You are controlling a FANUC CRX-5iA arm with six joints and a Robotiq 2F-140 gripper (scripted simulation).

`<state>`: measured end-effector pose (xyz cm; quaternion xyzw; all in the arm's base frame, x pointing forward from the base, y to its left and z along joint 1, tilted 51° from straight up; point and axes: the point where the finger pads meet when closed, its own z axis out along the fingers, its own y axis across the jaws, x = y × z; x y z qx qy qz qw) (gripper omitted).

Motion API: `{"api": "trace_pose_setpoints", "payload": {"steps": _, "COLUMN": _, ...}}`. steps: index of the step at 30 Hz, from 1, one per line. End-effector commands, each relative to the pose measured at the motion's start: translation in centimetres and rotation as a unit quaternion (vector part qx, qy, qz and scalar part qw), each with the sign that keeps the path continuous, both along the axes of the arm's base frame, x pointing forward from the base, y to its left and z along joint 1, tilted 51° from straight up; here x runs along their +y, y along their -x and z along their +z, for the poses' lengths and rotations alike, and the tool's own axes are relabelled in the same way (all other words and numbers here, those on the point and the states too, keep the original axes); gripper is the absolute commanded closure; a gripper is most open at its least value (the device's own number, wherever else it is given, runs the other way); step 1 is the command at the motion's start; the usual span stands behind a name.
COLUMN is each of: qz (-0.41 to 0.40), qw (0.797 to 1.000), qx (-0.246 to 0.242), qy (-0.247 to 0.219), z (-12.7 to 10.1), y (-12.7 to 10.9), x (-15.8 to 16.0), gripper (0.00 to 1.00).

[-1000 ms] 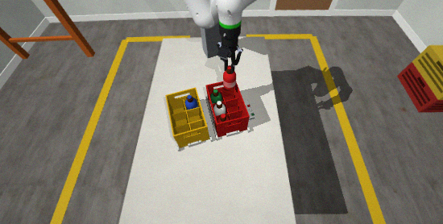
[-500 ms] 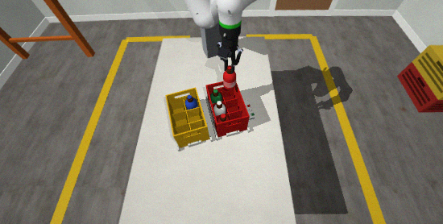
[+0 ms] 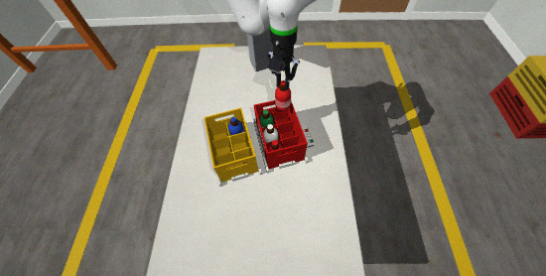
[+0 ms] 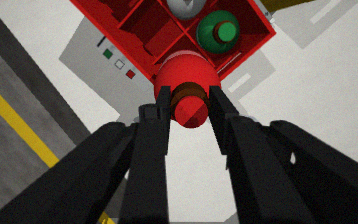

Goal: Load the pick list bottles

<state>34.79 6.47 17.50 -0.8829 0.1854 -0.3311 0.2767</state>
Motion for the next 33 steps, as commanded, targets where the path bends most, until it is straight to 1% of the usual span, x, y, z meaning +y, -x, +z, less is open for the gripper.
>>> {"api": "trace_pose_setpoints", "payload": {"steps": 1, "qz": 0.000, "qw": 1.000, "qx": -0.001, "qy": 0.000, "z": 0.1, "y": 0.0, "x": 0.0, "gripper": 0.90}}
{"api": "trace_pose_setpoints", "payload": {"steps": 33, "qz": 0.000, "qw": 1.000, "qx": -0.001, "qy": 0.000, "z": -1.7, "y": -1.9, "x": 1.0, "gripper": 0.90}}
